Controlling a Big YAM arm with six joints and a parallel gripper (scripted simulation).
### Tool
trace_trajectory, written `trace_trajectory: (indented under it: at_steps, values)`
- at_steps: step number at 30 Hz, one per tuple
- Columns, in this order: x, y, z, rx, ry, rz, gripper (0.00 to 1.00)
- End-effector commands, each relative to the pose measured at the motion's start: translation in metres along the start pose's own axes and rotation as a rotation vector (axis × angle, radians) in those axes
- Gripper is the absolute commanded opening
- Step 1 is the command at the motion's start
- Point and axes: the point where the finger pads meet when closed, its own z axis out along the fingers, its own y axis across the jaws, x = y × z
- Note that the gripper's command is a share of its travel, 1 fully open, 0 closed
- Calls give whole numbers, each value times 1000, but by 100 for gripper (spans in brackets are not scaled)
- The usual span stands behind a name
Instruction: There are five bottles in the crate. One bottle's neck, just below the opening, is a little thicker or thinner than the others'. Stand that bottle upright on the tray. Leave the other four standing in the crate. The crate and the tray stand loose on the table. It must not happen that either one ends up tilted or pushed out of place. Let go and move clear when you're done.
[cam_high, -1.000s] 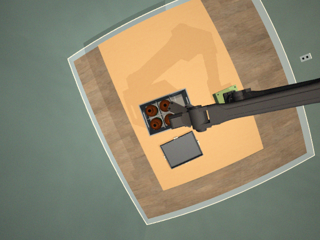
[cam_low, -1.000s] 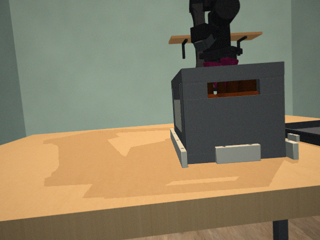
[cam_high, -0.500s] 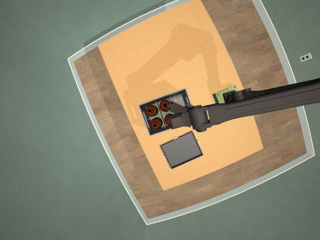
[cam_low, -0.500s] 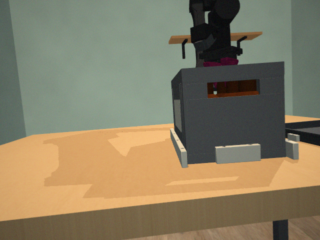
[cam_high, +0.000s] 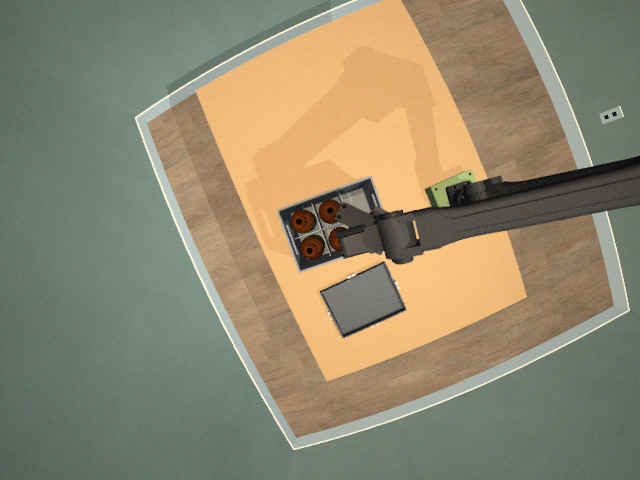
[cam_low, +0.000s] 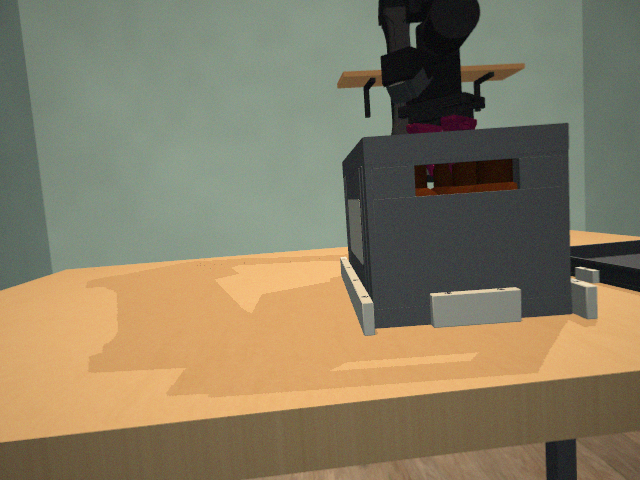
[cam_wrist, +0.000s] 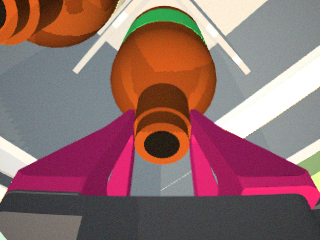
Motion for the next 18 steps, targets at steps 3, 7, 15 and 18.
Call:
trace_trajectory:
  at_steps: [3, 7, 15, 18]
  values:
    - [7, -3, -5, 5, 6, -5, 0]
    - [-11, 11, -30, -32, -37, -6, 0]
    - [-12, 10, -37, -32, -38, -5, 0]
    - [-13, 9, -41, -32, -38, -5, 0]
